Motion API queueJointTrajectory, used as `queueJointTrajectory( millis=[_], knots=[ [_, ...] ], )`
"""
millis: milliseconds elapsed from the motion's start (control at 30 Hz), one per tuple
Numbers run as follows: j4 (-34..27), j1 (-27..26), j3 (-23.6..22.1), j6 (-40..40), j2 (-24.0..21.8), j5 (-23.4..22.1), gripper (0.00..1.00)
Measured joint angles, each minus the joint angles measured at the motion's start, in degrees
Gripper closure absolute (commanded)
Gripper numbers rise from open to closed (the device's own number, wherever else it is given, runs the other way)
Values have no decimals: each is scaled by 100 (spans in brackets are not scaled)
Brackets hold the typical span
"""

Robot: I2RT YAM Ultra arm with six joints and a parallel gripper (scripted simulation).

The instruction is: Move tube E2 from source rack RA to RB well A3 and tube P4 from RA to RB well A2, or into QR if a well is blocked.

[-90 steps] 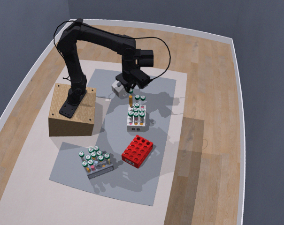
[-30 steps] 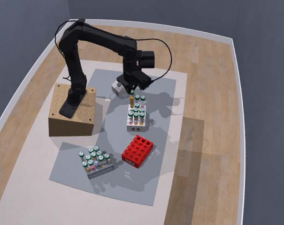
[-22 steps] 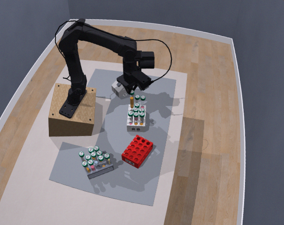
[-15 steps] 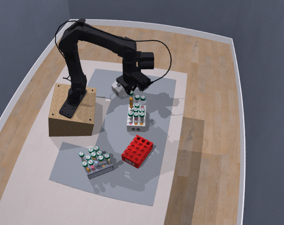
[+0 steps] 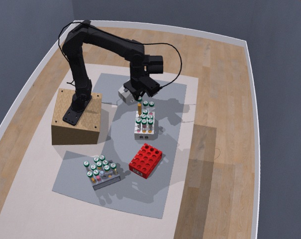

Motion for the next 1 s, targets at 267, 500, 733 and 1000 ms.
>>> queueJointTrajectory(
  millis=[267,500,733,1000],
  knots=[
    [39,0,-35,0,0,0,100],
    [114,0,-61,-2,0,0,100],
    [125,0,-138,-4,0,0,100],
    [199,0,-138,-13,0,0,100]
  ],
)
